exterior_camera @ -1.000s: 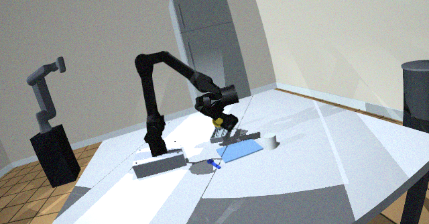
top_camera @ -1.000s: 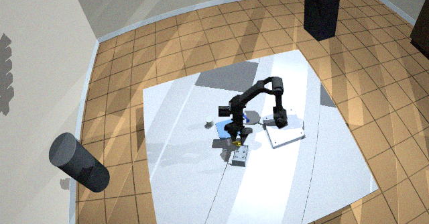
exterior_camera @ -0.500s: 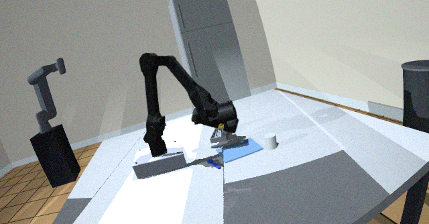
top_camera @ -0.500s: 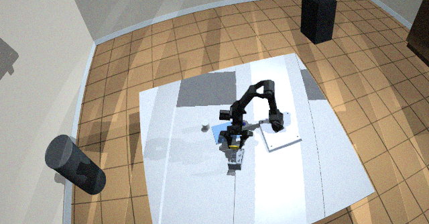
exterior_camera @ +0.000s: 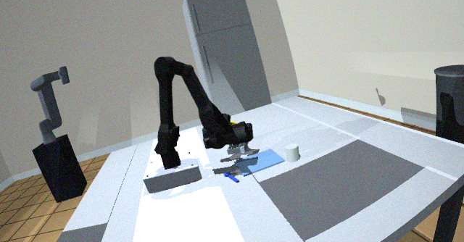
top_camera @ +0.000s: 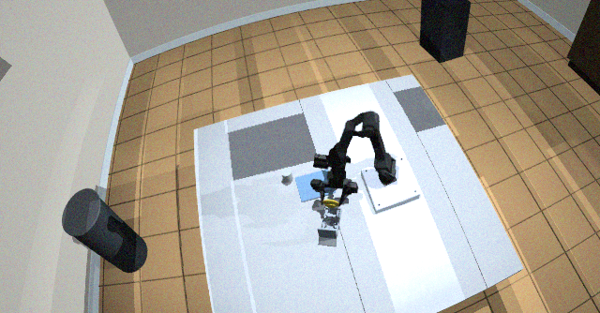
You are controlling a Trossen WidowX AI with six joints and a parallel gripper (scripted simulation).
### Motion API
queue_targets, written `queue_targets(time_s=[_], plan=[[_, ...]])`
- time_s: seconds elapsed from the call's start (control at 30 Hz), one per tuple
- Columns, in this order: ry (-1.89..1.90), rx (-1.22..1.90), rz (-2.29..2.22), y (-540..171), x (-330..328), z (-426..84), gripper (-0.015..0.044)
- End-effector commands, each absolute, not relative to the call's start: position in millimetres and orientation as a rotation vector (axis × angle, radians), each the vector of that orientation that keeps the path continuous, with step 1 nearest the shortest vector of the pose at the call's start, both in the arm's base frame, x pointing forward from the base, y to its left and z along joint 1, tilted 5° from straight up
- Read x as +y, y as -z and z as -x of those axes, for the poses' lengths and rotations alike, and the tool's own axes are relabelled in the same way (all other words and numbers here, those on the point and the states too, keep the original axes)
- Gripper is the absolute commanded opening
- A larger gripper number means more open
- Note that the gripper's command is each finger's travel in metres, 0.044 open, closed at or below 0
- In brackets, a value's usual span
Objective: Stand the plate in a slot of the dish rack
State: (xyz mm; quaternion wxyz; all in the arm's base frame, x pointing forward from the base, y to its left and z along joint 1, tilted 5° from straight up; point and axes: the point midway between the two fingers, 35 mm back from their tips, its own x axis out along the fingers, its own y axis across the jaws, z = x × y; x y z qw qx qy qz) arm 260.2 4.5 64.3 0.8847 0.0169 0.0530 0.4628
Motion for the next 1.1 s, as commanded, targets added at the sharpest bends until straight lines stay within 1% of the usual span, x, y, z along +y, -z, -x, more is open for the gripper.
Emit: queue_targets(time_s=[0.0, 0.37, 1.07], plan=[[-0.958, 0.024, 0.001, -68.5, 4.1, -256.5, 0.0000], [-0.959, 0.024, 0.001, -67.4, 4.0, -256.9, 0.0000], [-0.966, 0.039, 0.006, -41.0, 4.0, -266.2, 0.0000]])
